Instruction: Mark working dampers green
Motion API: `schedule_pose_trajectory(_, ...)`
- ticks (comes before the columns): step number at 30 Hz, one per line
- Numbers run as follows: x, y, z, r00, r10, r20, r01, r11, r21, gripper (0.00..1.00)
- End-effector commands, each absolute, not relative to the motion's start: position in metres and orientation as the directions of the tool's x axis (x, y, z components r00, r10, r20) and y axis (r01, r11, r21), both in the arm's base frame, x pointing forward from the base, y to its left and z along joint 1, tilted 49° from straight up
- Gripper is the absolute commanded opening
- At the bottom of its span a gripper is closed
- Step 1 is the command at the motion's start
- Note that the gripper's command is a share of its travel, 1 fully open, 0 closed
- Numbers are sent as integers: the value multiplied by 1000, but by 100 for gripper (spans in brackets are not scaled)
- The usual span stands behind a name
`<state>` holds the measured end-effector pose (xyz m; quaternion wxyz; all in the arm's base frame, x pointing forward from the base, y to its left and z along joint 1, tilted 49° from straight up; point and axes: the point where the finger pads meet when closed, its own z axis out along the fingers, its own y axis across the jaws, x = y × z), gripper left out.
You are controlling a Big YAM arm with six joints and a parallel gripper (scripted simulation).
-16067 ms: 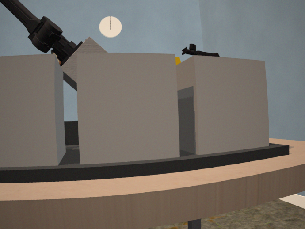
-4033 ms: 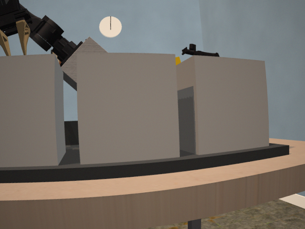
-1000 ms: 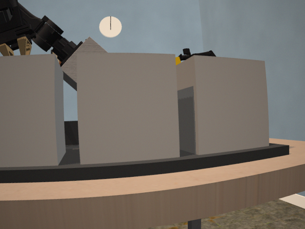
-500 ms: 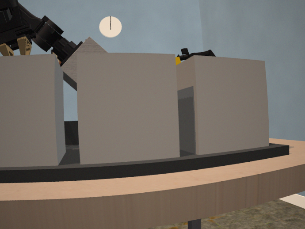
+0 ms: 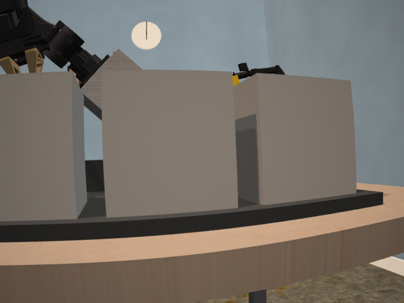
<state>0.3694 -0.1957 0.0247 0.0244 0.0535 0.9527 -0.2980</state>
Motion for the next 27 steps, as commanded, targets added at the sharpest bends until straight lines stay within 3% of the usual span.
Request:
schedule_pose_trajectory(1,373,-187,17,-994,78,-80,110,809,-578,17)
schedule_pose_trajectory(27,376,-174,8,-993,76,-85,114,698,-707,17)
